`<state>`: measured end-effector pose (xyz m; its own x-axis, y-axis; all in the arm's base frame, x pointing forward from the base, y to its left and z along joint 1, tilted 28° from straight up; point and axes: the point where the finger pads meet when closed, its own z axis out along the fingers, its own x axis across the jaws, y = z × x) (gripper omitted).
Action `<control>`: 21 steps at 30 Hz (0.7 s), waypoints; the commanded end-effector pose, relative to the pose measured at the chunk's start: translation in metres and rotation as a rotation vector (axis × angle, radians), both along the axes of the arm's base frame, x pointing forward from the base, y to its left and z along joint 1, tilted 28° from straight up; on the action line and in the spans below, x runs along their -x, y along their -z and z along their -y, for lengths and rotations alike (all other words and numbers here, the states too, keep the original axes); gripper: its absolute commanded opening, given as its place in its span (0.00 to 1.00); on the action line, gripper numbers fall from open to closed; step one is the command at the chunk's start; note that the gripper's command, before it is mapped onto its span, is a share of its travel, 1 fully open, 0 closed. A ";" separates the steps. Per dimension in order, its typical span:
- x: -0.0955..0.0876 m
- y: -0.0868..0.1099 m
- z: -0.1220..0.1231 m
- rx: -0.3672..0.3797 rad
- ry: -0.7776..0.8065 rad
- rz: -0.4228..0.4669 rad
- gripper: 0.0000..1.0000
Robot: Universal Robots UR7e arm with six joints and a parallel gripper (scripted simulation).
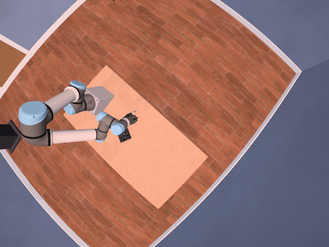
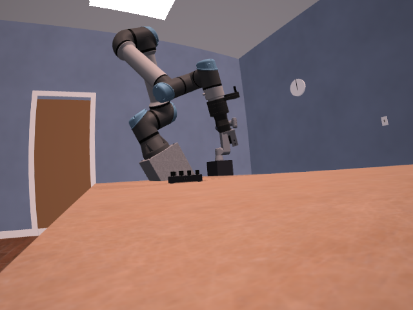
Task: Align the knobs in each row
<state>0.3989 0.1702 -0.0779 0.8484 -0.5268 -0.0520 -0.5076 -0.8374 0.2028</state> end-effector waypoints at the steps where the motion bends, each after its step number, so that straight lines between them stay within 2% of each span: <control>1: -0.007 -0.001 0.023 0.050 0.138 0.054 1.00; 10: -0.013 -0.005 0.058 0.118 0.349 0.137 1.00; 12: -0.013 -0.005 0.058 0.118 0.349 0.137 1.00; 14: -0.015 -0.007 0.073 0.144 0.434 0.171 1.00; 21: -0.017 -0.012 0.099 0.190 0.591 0.237 1.00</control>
